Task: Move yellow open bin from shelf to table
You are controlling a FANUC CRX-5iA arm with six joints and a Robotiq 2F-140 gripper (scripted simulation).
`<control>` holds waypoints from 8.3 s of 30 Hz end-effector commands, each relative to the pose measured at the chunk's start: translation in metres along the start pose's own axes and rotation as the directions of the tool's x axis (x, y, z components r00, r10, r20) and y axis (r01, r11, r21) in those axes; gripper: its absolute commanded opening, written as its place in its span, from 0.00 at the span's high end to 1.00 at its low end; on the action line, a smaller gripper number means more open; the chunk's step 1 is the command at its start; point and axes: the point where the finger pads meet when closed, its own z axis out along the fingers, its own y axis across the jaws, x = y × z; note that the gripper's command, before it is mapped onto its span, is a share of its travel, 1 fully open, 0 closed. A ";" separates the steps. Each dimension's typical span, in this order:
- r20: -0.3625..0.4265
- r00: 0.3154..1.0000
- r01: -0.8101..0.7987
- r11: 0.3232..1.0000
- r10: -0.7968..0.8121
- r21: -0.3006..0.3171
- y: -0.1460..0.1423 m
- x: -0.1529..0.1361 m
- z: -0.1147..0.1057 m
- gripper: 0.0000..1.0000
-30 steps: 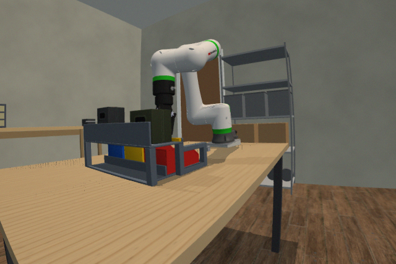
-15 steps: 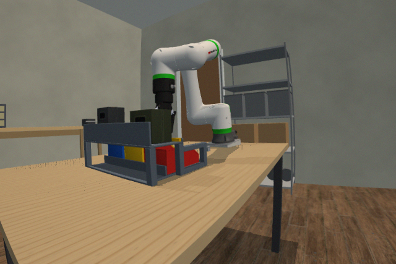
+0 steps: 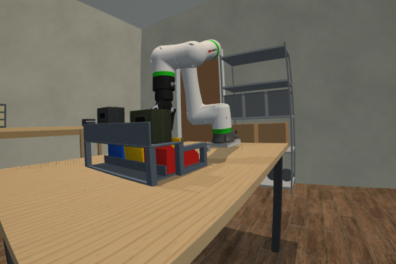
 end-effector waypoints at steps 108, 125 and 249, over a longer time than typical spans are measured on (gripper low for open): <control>0.000 1.000 0.000 1.000 0.000 0.001 0.120 0.000 0.001 1.00; 0.000 1.000 0.000 1.000 0.000 0.001 0.150 0.000 0.001 1.00; 0.000 1.000 0.000 1.000 0.000 0.001 0.189 0.000 0.030 1.00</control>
